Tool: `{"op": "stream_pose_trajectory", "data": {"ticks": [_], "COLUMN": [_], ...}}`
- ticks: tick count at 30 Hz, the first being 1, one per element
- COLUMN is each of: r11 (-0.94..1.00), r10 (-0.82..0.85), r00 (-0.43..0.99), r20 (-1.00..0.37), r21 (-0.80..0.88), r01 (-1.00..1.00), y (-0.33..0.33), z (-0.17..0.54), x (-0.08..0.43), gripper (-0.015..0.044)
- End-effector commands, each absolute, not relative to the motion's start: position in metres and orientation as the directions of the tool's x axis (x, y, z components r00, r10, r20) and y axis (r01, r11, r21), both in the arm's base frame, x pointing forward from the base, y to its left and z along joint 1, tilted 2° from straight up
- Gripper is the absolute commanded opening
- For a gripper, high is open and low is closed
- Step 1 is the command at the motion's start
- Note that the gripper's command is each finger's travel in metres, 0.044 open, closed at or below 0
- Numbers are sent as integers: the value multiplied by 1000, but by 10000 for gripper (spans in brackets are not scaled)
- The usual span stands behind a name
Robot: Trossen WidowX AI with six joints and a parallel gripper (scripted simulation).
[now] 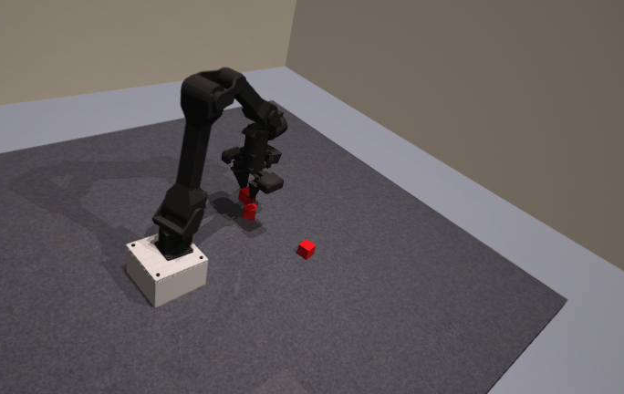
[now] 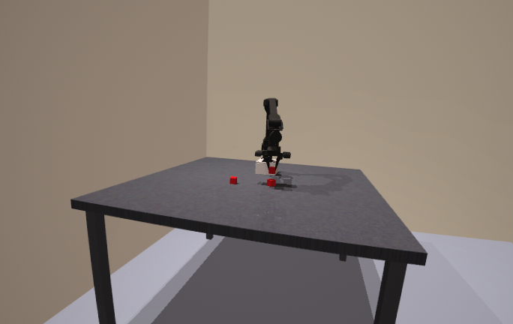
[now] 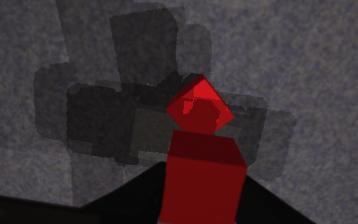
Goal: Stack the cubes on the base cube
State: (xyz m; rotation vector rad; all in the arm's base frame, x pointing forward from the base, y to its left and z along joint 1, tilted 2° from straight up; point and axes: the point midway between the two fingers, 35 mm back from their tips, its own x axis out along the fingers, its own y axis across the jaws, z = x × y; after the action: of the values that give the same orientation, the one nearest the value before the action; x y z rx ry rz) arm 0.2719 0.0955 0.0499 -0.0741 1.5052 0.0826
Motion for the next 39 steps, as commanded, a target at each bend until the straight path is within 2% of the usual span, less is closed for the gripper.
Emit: {"op": "stream_pose_trajectory", "data": {"ticks": [1,14,39], "r11": [994,994,994], "r10": [5,5,5], "r00": [61,61,61], "r20": [-998,-998,-998], "r21": [-2,-2,-2], "r01": [-110,-112,-109], "y": [95,96,96], "z": [48,22,20], "x": [270,272,272], "gripper": [105,105,105]}}
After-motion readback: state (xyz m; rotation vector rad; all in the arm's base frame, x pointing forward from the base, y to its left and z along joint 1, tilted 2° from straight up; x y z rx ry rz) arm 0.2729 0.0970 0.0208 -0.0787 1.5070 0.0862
